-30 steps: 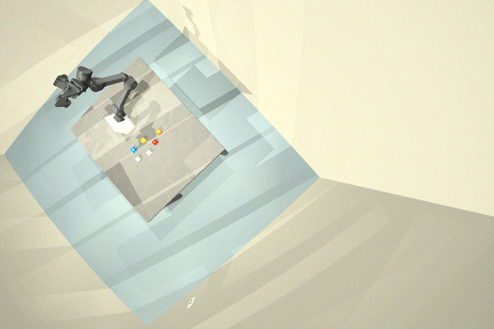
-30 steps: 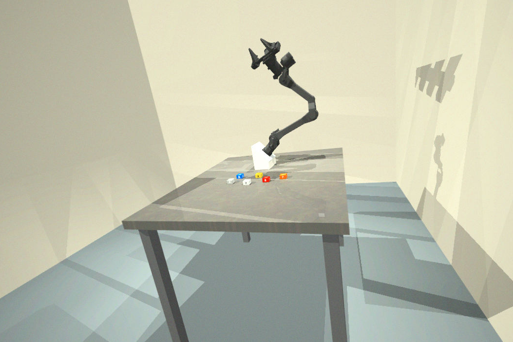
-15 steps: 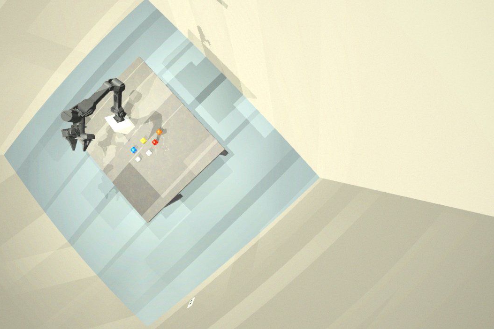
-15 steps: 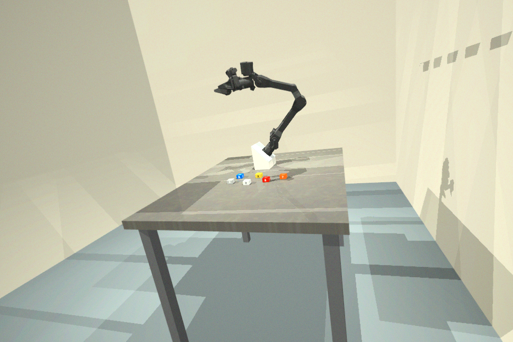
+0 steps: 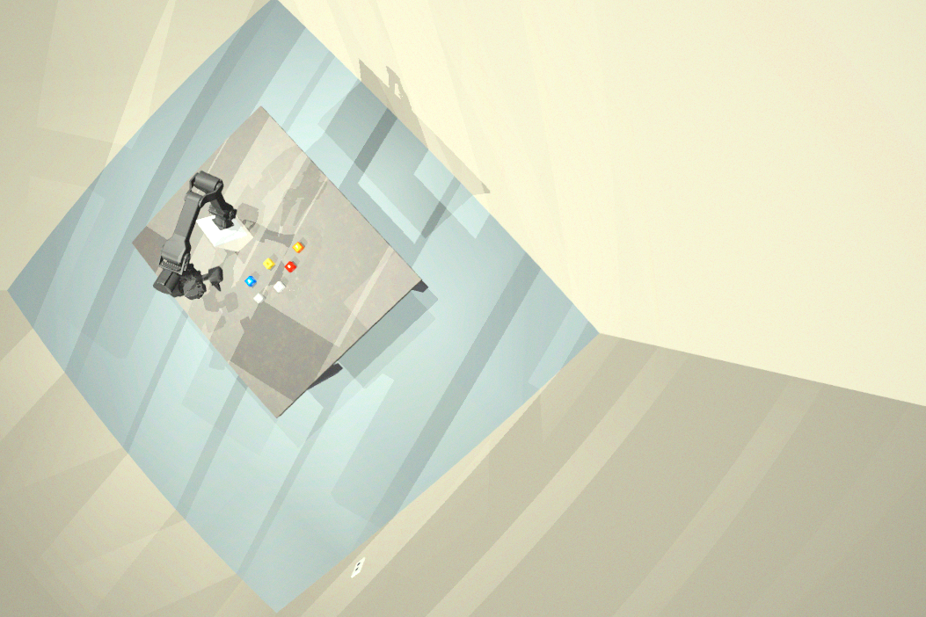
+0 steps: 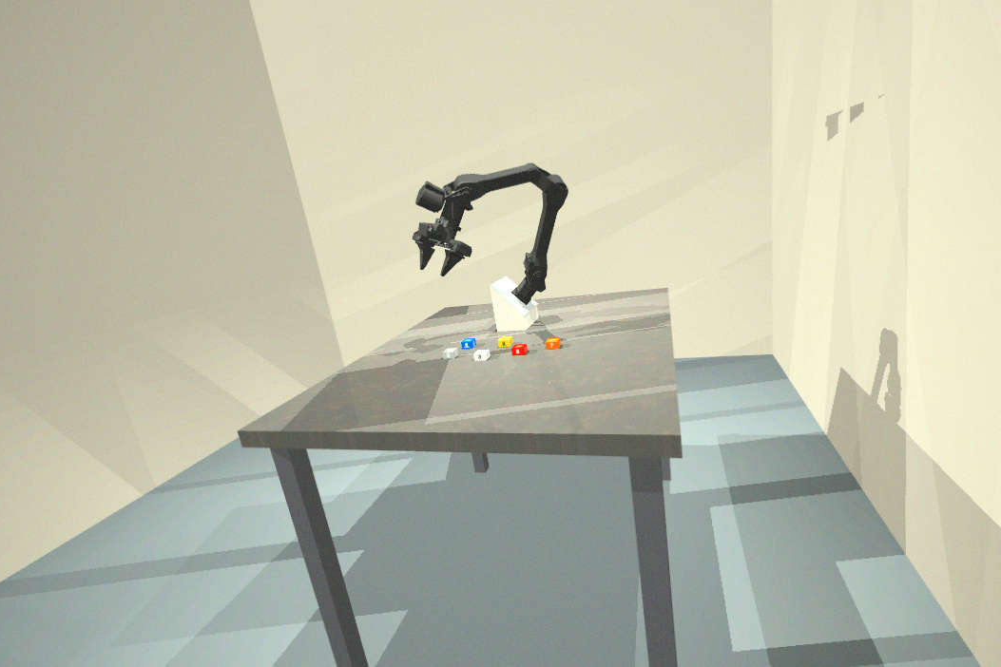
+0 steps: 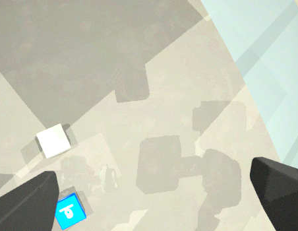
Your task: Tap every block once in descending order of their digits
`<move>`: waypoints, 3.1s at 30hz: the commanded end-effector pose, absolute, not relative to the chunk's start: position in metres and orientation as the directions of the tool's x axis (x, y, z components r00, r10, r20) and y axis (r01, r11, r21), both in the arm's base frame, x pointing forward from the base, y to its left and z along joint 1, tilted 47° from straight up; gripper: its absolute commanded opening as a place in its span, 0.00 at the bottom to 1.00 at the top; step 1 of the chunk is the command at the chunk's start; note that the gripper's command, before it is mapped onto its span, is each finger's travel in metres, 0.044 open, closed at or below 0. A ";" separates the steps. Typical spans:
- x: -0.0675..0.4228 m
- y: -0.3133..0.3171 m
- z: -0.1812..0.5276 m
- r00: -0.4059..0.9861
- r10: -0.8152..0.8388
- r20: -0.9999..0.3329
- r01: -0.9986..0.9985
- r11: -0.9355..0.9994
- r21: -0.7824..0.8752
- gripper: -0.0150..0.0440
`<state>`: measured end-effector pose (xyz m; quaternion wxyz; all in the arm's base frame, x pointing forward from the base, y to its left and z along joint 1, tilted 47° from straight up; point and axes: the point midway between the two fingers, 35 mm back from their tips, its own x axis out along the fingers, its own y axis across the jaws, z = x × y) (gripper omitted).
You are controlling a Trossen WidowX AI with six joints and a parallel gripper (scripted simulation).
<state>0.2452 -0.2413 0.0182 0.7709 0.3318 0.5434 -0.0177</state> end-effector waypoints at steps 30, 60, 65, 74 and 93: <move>0.227 -0.138 -0.020 0.057 0.718 -0.693 -0.011 0.695 0.719 0.93; 0.246 -0.051 0.071 0.057 0.723 -0.689 -0.010 0.690 0.724 0.93; 0.258 -0.037 0.089 0.057 0.716 -0.695 -0.008 0.697 0.717 0.93; 0.283 0.046 0.177 0.058 0.726 -0.685 -0.012 0.687 0.727 0.93; 0.283 0.046 0.177 0.058 0.726 -0.685 -0.012 0.687 0.727 0.93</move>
